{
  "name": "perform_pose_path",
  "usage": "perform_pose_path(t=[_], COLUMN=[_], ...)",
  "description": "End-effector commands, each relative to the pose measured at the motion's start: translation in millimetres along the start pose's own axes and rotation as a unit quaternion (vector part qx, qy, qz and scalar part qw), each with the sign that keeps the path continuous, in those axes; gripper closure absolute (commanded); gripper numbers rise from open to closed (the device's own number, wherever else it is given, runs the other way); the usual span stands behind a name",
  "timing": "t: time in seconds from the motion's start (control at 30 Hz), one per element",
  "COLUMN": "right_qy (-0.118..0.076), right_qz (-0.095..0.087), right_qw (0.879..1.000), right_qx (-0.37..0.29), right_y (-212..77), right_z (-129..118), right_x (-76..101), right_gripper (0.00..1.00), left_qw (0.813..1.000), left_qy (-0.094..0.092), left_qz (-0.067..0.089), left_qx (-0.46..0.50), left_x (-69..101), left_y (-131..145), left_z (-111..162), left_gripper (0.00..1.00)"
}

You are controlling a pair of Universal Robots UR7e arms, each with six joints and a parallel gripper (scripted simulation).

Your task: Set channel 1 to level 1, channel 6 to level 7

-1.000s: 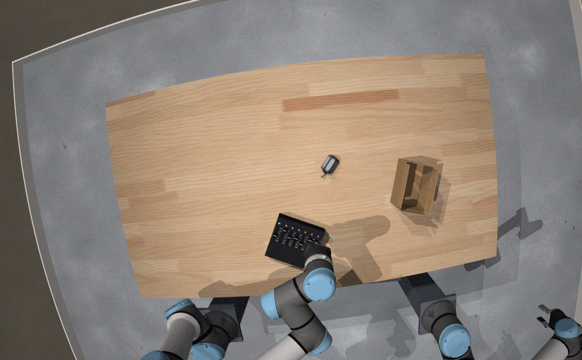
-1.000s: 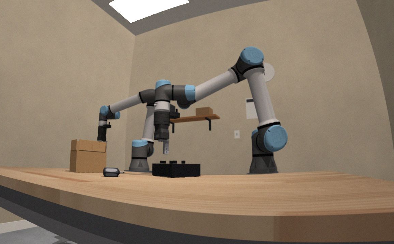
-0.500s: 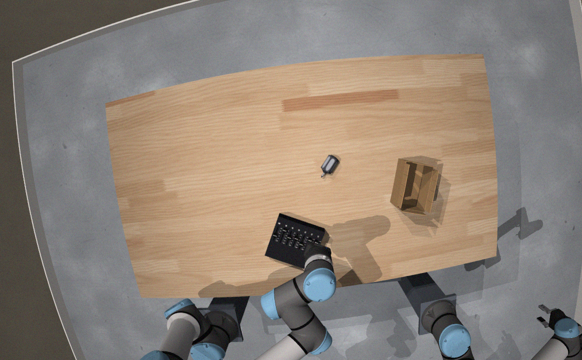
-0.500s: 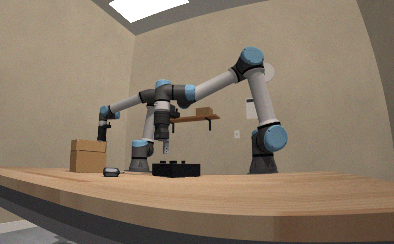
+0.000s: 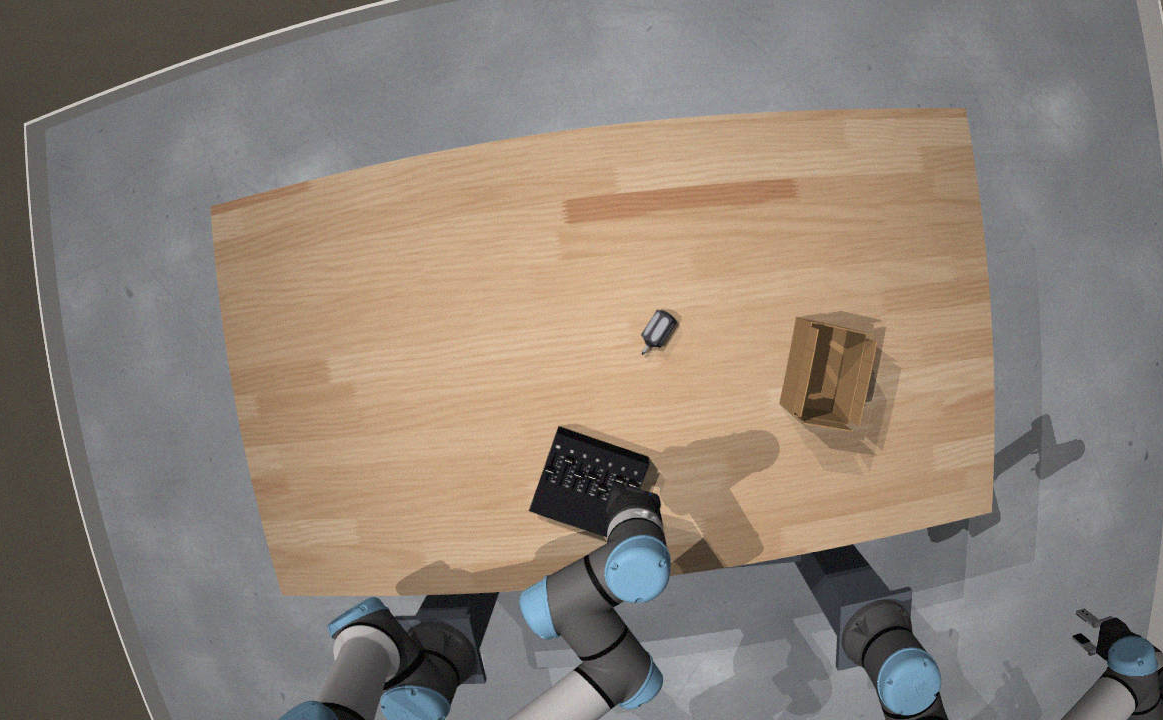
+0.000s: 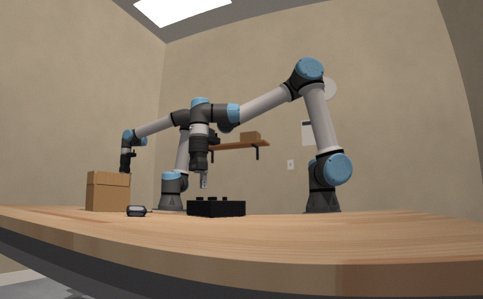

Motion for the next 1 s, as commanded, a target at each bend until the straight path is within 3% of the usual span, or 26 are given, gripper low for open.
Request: perform_pose_path(t=[0.0,0.57,0.97], right_qy=[-0.001,-0.001,-0.001], right_qz=[0.0,0.0,0.0], right_qw=[1.0,1.0,1.0], right_qx=[0.0,0.0,0.0], right_y=[0,0,0], right_z=[0,0,0], right_x=[0.5,0.5,0.5], right_gripper=[0.0,0.0,0.0], left_qw=[1.0,0.986,0.937], left_qy=[-0.001,-0.001,-0.001], left_qz=[0.001,0.002,0.002], left_qx=[0.013,0.165,0.349], left_x=[0.8,0.5,0.2], left_y=[0,2,6], left_z=[0,-4,-11], left_gripper=[1.0,1.0,1.0])
Point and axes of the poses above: on each arm, the point where the finger pads meet when closed, its own x axis back along the fingers, its own y axis across the jaws, z = x × y, the point moved 8 cm from there along x, back along the fingers, and after that the axes turned 15 degrees about x, right-handed, at the moved point
